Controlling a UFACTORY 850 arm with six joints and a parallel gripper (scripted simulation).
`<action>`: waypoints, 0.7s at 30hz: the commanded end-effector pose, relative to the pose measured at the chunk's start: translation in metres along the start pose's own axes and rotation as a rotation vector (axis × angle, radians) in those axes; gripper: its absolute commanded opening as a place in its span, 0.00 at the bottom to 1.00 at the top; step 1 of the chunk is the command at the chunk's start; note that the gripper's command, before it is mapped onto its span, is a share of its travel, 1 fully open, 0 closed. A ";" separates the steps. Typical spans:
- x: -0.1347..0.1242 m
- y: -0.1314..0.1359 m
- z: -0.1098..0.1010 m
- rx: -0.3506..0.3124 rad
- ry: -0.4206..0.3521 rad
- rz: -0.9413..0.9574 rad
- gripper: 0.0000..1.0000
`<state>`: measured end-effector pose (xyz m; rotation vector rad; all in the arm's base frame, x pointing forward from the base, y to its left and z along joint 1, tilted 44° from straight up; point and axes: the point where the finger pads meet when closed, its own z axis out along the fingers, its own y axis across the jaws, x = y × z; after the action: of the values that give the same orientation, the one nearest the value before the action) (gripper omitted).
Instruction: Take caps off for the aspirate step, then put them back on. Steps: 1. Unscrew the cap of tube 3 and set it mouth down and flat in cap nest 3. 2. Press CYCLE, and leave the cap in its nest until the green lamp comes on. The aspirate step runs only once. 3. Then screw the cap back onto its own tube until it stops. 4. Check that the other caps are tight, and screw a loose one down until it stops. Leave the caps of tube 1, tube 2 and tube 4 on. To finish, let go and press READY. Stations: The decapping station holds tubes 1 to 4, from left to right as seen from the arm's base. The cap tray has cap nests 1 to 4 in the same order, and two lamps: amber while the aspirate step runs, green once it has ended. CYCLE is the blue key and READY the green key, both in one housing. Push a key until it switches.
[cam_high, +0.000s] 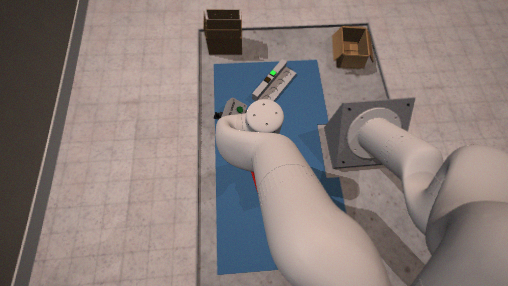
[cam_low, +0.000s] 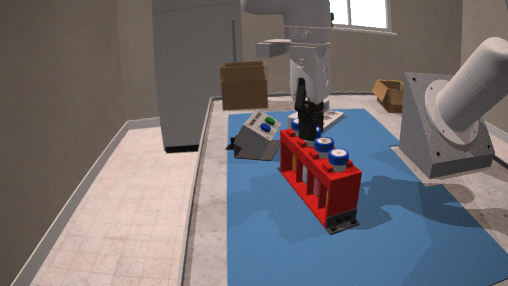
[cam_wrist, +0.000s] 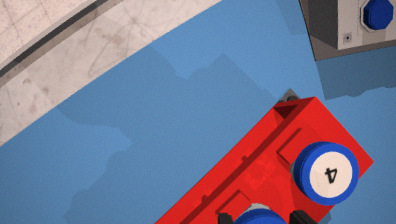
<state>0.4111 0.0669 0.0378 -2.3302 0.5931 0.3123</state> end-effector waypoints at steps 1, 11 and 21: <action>0.001 0.000 0.000 0.001 0.001 -0.001 0.00; 0.001 0.000 0.000 0.001 0.001 0.149 0.00; 0.001 0.000 0.000 0.002 0.001 0.648 0.00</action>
<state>0.4107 0.0667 0.0372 -2.1759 1.0870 0.4742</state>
